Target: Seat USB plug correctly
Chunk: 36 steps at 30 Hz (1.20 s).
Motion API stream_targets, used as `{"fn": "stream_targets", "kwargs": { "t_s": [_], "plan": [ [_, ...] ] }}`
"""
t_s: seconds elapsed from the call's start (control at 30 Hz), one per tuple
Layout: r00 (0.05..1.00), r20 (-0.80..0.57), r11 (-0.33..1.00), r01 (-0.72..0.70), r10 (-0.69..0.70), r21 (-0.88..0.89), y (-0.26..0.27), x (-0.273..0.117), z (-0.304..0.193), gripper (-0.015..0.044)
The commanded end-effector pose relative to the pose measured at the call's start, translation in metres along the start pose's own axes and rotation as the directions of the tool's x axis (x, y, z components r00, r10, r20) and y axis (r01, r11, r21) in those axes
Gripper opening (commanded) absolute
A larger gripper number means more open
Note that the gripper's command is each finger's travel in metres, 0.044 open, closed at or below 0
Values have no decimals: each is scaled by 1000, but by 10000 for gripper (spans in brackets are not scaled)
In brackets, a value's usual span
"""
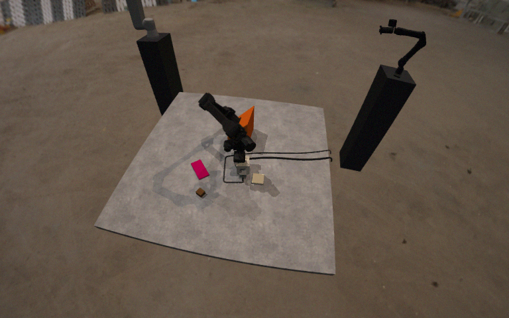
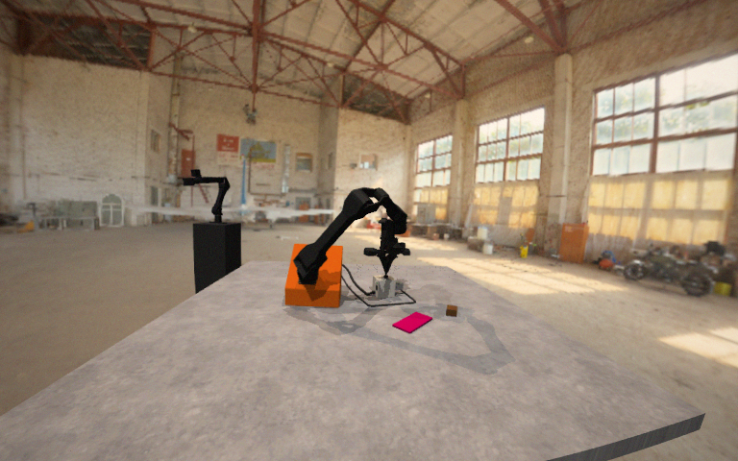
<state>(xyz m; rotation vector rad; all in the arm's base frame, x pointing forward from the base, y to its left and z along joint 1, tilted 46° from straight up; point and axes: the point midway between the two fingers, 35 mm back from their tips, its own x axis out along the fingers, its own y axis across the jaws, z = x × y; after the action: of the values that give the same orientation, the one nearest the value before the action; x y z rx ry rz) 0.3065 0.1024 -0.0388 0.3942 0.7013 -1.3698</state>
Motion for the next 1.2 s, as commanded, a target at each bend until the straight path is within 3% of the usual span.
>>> {"fn": "stream_targets", "kwargs": {
  "t_s": [0.0, 1.1, 1.17],
  "plan": [
    [1000, 4, 1000, 2, -2, -1, 0, 3, 1, 0],
    [1000, 4, 1000, 2, -2, -1, 0, 3, 1, 0],
    [1000, 0, 1000, -2, 2, -2, 0, 0, 0, 53]
  ]
}}
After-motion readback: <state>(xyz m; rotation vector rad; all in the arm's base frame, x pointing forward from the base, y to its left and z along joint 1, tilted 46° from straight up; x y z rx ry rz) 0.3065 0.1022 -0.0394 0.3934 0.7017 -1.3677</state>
